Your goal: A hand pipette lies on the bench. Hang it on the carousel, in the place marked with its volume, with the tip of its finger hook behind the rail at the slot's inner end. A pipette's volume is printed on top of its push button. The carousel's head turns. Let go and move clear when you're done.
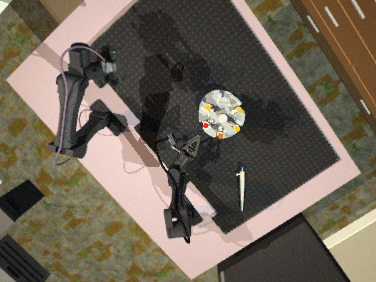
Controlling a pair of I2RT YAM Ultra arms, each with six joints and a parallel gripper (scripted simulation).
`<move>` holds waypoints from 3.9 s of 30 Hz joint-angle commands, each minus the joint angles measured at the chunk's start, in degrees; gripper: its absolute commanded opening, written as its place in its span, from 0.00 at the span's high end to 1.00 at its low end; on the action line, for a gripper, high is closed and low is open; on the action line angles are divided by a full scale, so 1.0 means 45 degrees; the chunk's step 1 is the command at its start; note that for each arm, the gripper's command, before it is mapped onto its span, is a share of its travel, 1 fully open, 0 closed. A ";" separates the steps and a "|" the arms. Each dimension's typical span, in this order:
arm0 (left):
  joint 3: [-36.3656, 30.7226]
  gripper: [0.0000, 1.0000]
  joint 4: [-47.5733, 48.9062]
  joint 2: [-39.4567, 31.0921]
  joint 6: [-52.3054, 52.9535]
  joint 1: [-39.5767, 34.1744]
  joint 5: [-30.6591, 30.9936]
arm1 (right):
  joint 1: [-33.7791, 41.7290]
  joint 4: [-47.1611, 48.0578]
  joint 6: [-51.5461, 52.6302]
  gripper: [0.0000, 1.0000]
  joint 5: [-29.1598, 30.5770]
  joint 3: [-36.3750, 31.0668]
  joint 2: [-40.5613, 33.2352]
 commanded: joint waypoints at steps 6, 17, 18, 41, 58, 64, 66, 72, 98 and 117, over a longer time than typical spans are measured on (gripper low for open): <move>0.0194 0.00 0.0147 0.0018 0.0091 0.0117 0.0261 | -0.0028 -0.0123 0.0123 0.51 -0.0083 0.0439 -0.0443; 0.0194 0.00 0.0147 0.0018 0.0091 0.0117 0.0261 | -0.0055 -0.0133 0.0125 0.51 -0.0079 0.0507 -0.0601; 0.0194 0.00 0.0147 0.0018 0.0091 0.0117 0.0261 | -0.0055 -0.0142 0.0125 0.51 -0.0079 0.0511 -0.0600; 0.0194 0.00 0.0147 0.0018 0.0091 0.0117 0.0261 | -0.0055 -0.0147 0.0126 0.51 -0.0079 0.0514 -0.0599; 0.0194 0.00 0.0147 0.0018 0.0091 0.0117 0.0261 | -0.0055 -0.0147 0.0126 0.51 -0.0079 0.0514 -0.0599; 0.0194 0.00 0.0147 0.0018 0.0091 0.0117 0.0261 | -0.0055 -0.0147 0.0126 0.51 -0.0079 0.0514 -0.0599; 0.0194 0.00 0.0147 0.0018 0.0091 0.0117 0.0261 | -0.0055 -0.0147 0.0126 0.51 -0.0079 0.0514 -0.0599; 0.0194 0.00 0.0147 0.0018 0.0091 0.0117 0.0261 | -0.0078 0.0016 0.0128 0.51 -0.0098 0.0350 -0.0576; 0.0194 0.00 0.0147 0.0018 0.0091 0.0117 0.0261 | -0.0109 0.0103 0.0126 0.51 -0.0077 0.0406 -0.0572; 0.0194 0.00 0.0147 0.0018 0.0091 0.0117 0.0261 | -0.0109 0.0103 0.0126 0.51 -0.0077 0.0406 -0.0572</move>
